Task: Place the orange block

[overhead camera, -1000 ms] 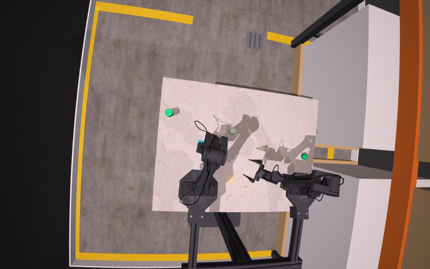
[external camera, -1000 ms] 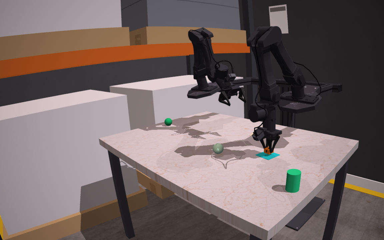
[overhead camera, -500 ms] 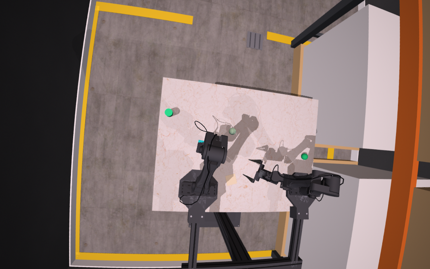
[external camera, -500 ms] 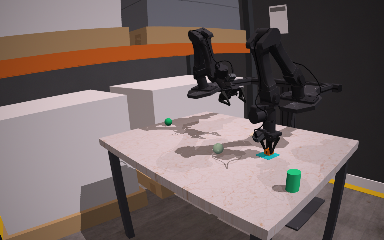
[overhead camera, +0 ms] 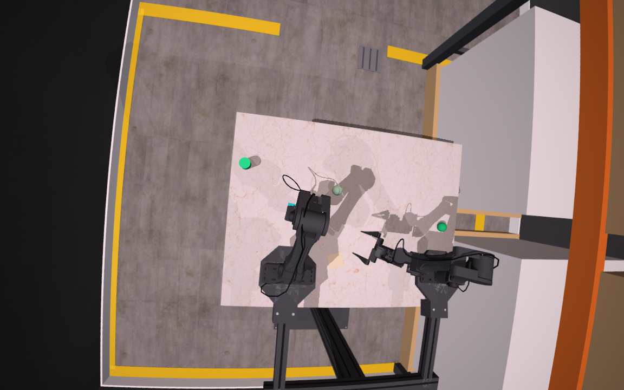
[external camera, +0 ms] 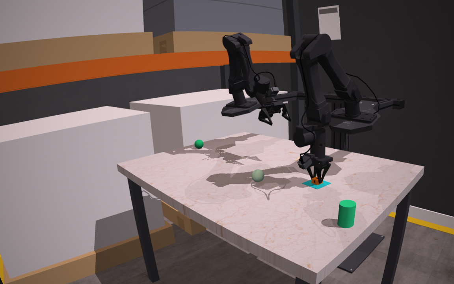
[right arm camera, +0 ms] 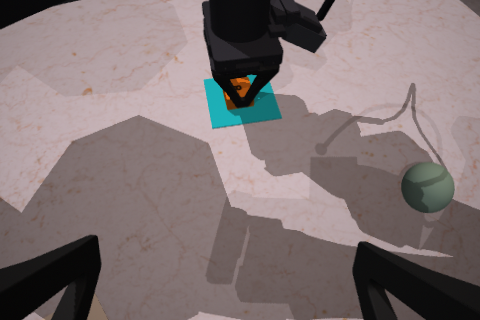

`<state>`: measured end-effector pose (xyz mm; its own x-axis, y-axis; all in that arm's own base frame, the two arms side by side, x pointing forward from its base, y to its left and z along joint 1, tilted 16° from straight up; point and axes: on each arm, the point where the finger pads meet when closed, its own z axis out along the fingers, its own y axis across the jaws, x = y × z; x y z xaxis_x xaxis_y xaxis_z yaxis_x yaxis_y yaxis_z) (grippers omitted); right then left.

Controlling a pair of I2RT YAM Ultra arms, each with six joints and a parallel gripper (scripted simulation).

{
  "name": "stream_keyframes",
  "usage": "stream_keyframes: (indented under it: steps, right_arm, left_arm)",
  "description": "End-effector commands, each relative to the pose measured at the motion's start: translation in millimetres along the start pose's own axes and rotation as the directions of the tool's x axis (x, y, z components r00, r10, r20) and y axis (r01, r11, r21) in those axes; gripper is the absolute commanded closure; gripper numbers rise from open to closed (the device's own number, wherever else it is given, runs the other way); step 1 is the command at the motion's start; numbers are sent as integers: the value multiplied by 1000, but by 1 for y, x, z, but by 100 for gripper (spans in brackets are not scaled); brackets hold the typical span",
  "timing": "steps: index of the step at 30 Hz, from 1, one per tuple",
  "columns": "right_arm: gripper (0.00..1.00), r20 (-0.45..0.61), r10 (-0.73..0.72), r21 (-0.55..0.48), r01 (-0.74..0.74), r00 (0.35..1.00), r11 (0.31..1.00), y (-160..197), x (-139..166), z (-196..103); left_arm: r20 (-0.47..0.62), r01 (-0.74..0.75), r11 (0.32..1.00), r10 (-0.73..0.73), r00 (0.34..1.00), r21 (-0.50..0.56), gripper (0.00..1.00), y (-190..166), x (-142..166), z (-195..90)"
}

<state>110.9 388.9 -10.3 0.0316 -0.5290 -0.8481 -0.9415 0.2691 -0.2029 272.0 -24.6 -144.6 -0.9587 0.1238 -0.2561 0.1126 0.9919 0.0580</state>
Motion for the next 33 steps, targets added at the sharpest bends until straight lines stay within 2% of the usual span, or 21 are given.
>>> stream_keyframes:
  steps: [1, 2, 3, 4, 8, 18, 22, 27, 28, 33]
  right_arm:
    - [0, 27, 0, -3, 0, 1000, 1000, 1, -10, 1]
    - [0, 27, 0, -3, 0, 1000, 1000, 1, -10, 1]
    - [0, 27, 0, -3, 0, 1000, 1000, 1, -10, 1]
    - [0, 27, 0, -3, 0, 1000, 1000, 1, -10, 1]
    - [0, 27, 0, -3, 0, 1000, 1000, 1, -10, 1]
    - [0, 27, 0, -3, 0, 1000, 1000, 1, -10, 1]
    - [0, 27, 0, -3, 0, 1000, 1000, 1, -10, 1]
    - [0, 27, 0, -3, 0, 1000, 1000, 1, -10, 1]
    - [0, 27, 0, -3, 0, 1000, 1000, 1, -10, 1]
    - [0, 27, 0, -3, 0, 1000, 1000, 1, -10, 1]
  left_arm:
    - [15, 4, 1000, -4, 1000, 6, 62, 1, -6, 0]
    - [15, 4, 1000, -4, 1000, 6, 57, 1, -6, 0]
    - [13, -4, 1000, 3, 1000, 7, 46, -1, -5, -1]
    - [15, -5, 1000, 5, 1000, 7, 45, 0, -4, -3]
    - [-15, -12, 1000, 12, 1000, 1, 45, 1, 10, -7]
    - [-17, -6, 1000, 6, 1000, 5, 45, -1, 13, -22]
    - [-16, -5, 1000, 5, 1000, -11, 0, 0, 13, -32]
    - [-15, -5, 1000, 5, 1000, -8, 0, 0, 15, -60]
    - [-1, -2, 1000, 2, 1000, 0, 0, -1, 7, -64]
    - [25, 9, 1000, -10, 1000, 9, 0, -1, -6, -62]
